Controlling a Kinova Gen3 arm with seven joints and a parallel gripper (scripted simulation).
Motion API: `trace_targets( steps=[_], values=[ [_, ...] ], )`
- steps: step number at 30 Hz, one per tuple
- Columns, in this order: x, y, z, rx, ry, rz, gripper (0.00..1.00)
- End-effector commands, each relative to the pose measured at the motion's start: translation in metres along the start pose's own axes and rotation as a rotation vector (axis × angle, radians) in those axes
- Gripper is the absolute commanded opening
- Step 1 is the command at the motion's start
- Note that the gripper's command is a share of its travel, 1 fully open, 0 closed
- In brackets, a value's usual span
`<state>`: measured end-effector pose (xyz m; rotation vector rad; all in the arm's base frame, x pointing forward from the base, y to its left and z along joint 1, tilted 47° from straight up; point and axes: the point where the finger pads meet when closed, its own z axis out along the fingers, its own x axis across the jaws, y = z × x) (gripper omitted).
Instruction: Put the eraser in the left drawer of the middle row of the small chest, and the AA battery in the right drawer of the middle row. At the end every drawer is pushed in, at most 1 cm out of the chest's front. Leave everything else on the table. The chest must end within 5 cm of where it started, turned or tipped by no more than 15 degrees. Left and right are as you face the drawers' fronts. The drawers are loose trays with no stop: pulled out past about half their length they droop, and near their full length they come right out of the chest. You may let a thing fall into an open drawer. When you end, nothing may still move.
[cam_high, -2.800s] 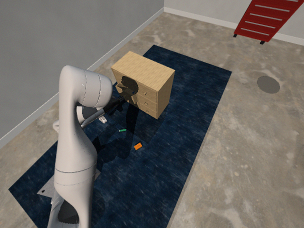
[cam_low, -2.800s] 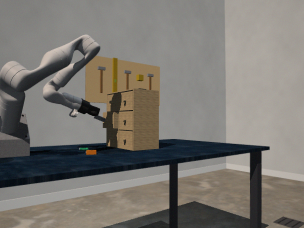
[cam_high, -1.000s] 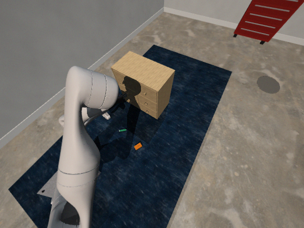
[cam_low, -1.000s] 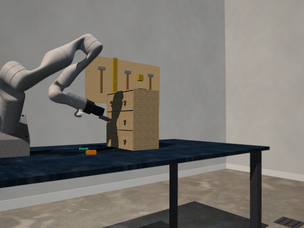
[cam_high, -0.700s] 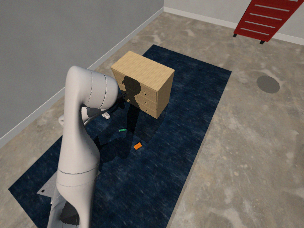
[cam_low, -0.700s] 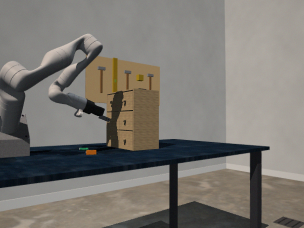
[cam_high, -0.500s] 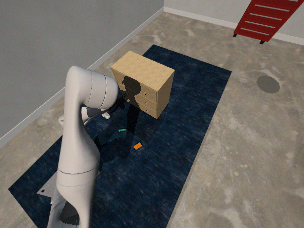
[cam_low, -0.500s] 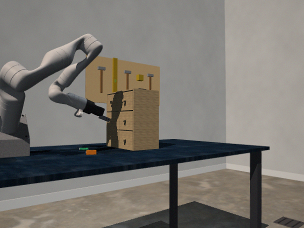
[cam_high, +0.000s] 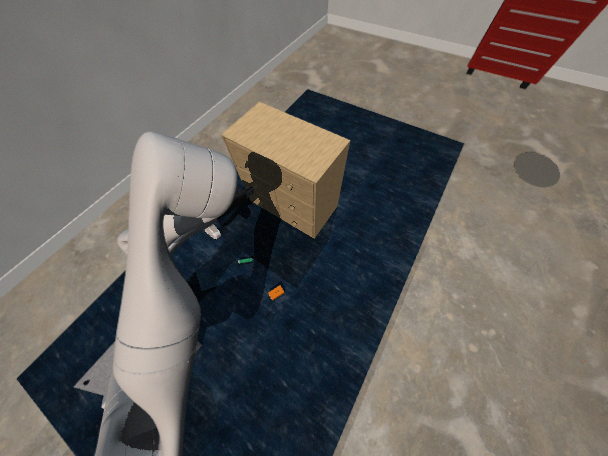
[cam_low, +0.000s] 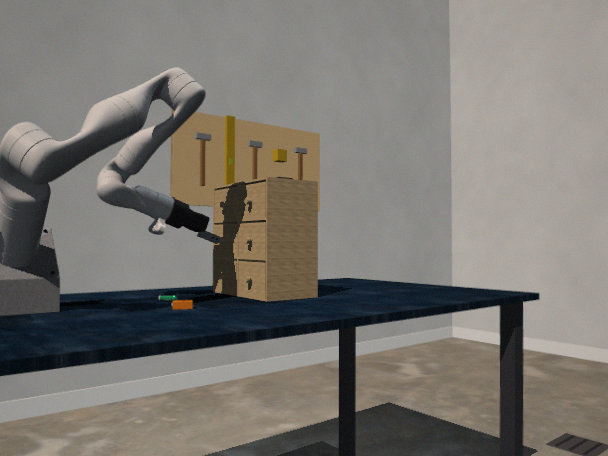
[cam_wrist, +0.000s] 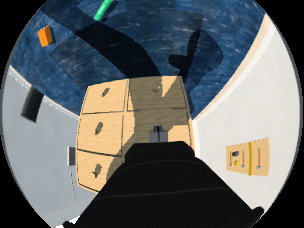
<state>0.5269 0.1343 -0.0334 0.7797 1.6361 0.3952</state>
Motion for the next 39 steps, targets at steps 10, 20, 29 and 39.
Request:
trace_targets(
  steps=[10, 20, 29, 39],
  values=[
    [0.000, -0.005, -0.019, -0.003, 0.000, 0.002, 0.00],
    [0.000, -0.016, -0.047, -0.003, 0.000, 0.002, 0.00],
    [0.000, -0.015, -0.063, -0.003, 0.000, 0.002, 0.00],
    [0.000, -0.014, -0.101, -0.003, 0.000, 0.002, 0.00]
  ],
)
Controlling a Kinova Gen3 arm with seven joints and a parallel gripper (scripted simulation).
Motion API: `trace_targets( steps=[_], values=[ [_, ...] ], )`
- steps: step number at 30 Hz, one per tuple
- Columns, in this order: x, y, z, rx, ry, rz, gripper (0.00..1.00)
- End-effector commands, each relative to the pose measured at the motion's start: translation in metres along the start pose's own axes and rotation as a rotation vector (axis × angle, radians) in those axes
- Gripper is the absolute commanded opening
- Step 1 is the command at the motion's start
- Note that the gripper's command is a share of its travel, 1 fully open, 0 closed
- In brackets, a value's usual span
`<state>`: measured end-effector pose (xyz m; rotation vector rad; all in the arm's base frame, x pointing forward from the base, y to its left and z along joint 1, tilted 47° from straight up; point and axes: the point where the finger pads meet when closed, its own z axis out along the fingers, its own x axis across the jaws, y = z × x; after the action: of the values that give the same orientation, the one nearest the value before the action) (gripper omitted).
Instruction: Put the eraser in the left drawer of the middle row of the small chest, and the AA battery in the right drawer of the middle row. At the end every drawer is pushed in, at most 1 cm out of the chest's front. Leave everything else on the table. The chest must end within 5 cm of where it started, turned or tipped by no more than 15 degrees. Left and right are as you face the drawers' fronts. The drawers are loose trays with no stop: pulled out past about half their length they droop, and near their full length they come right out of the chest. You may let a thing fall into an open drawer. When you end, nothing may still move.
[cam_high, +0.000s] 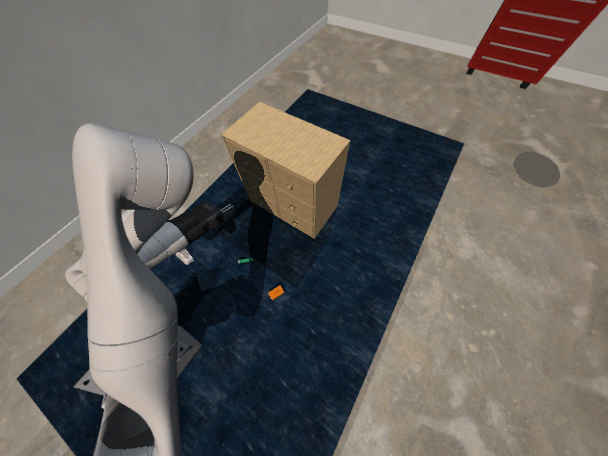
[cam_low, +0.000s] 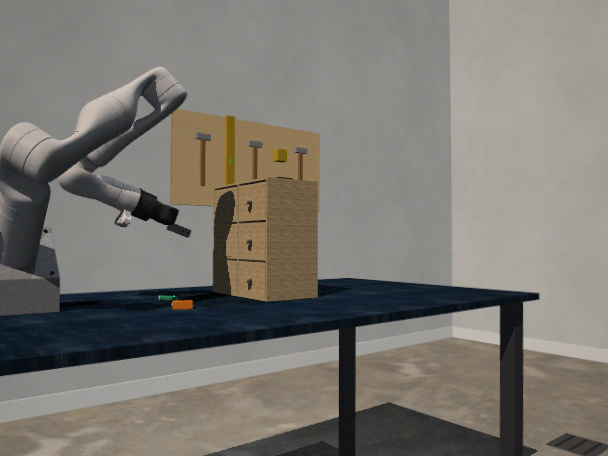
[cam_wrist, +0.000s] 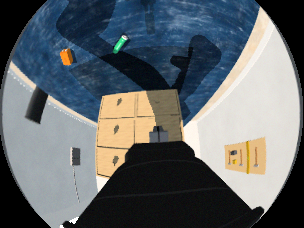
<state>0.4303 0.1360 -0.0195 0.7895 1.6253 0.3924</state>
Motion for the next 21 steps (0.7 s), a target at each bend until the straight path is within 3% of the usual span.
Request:
trace_targets(
  steps=[1, 21],
  values=[
    [0.0038, 0.0018, -0.0046, -0.007, 0.010, -0.006, 0.00],
    [0.0051, 0.0026, -0.0096, 0.048, 0.009, -0.007, 0.00]
  ],
)
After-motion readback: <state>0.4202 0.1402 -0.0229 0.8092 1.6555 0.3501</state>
